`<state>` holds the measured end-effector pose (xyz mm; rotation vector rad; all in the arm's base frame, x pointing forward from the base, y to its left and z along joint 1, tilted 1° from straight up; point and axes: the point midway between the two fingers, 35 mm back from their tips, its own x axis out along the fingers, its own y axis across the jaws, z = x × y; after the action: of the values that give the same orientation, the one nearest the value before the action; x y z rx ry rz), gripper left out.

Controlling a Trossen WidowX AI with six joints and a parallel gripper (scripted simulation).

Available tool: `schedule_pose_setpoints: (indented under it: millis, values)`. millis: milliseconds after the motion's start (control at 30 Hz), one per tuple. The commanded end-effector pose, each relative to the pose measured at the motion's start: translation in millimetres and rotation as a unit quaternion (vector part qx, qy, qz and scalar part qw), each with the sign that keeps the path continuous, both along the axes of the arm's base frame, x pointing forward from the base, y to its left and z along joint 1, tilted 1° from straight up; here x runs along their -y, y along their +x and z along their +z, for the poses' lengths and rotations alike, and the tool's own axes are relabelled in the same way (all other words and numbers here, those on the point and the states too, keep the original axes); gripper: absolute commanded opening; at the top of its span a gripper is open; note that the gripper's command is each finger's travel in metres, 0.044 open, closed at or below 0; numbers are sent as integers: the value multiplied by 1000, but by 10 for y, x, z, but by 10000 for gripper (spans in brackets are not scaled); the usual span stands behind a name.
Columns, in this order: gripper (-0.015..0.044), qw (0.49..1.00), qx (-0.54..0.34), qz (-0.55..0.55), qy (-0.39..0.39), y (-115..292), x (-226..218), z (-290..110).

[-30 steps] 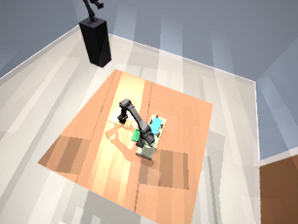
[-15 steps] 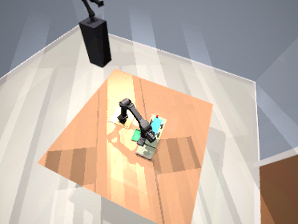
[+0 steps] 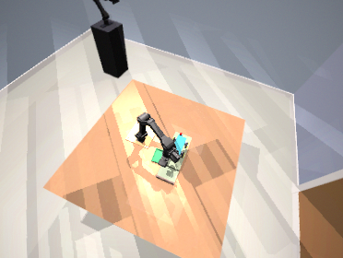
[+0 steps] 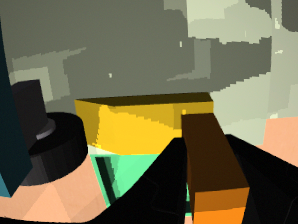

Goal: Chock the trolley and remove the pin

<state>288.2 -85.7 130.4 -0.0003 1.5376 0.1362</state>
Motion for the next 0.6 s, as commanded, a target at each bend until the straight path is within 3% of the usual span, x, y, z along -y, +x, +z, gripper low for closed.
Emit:
schedule_pose_setpoints:
  millis: [0, 167, 400, 567]
  values:
    - [0, 1000, 0, 0, 0, 1, 3, 0]
    - [0, 1000, 0, 0, 0, 1, 3, 0]
    - [184, 1000, 0, 0, 0, 1, 3, 0]
    - [190, 1000, 0, 0, 1, 0, 9, 52]
